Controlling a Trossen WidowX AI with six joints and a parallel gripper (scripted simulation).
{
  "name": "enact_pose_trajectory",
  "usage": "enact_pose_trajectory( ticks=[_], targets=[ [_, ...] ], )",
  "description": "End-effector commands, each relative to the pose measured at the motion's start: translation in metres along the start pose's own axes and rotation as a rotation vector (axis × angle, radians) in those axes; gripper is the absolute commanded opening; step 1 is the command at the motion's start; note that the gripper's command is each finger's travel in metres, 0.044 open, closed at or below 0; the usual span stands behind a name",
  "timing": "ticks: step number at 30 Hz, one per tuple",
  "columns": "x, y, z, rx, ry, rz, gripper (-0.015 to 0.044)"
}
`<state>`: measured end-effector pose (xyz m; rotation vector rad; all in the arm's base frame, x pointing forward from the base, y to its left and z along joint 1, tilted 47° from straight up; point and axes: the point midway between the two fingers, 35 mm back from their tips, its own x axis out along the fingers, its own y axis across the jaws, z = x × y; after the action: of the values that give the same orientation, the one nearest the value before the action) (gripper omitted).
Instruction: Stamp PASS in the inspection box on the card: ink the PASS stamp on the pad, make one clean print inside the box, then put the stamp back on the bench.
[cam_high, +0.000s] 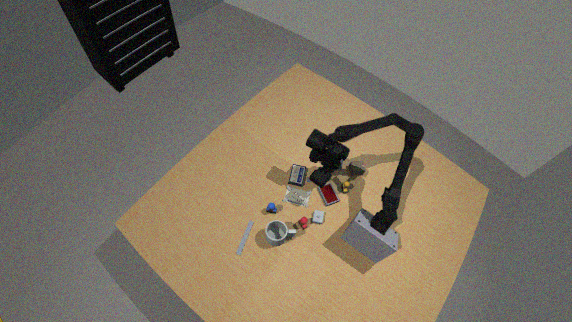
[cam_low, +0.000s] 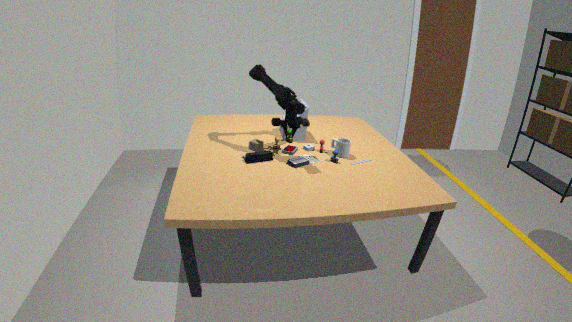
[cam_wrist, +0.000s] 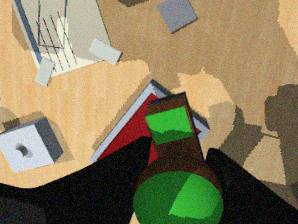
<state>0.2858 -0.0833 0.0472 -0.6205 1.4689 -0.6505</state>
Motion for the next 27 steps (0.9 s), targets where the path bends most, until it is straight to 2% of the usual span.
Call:
enact_pose_trajectory(
  ticks=[1,9,27],
  targets=[
    [0.0,0.007,-0.015,0.005,-0.002,0.004,0.0],
    [0.003,0.019,-0.045,0.004,-0.001,0.001,0.0],
    [0.012,0.02,-0.045,0.004,-0.002,0.004,0.0]
  ],
)
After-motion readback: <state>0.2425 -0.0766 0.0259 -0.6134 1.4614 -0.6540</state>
